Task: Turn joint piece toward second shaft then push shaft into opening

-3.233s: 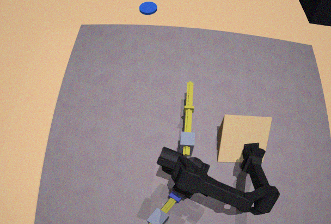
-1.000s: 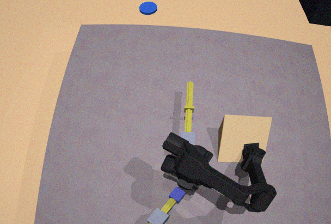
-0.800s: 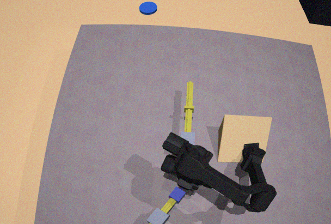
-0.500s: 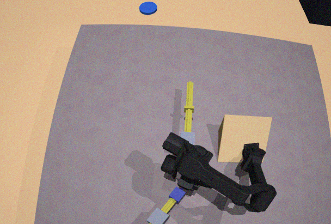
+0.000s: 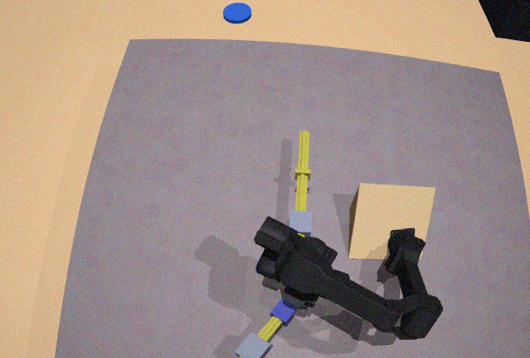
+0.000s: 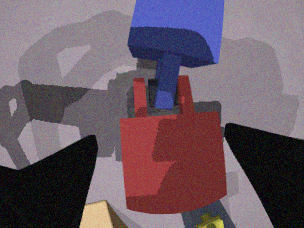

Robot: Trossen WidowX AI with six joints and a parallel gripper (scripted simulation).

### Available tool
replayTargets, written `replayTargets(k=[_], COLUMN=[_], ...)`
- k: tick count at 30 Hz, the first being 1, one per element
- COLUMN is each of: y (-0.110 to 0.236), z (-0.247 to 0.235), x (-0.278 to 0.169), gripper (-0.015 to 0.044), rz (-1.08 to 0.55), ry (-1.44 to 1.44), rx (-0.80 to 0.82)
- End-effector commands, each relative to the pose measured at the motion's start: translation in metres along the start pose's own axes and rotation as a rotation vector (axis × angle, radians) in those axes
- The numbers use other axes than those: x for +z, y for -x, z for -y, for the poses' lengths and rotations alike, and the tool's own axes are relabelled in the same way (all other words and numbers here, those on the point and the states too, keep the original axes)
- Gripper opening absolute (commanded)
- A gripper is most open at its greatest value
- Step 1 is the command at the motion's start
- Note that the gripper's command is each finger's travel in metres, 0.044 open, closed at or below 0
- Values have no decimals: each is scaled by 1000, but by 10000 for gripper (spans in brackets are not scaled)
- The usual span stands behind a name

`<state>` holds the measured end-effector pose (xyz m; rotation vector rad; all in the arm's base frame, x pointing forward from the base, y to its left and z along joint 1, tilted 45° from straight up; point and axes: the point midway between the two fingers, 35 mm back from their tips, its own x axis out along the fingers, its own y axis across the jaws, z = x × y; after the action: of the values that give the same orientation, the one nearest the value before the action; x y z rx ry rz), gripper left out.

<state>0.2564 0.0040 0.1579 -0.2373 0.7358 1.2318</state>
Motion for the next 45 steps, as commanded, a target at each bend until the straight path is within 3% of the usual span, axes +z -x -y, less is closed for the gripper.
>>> replayTargets(k=[1,12,28,32,37,45], y=[13,20,148,148,132,131], z=[-2,-1,-15,-14,-18,-19], x=[3,4,19,7,-66,-68], gripper=[440,440,440,440,440,440], rz=[-96,-109,-153,-153,-95,-88], ry=[2,4,-22,-22,-12,-30], rx=[-9,-33,-535,-524,-443,-438])
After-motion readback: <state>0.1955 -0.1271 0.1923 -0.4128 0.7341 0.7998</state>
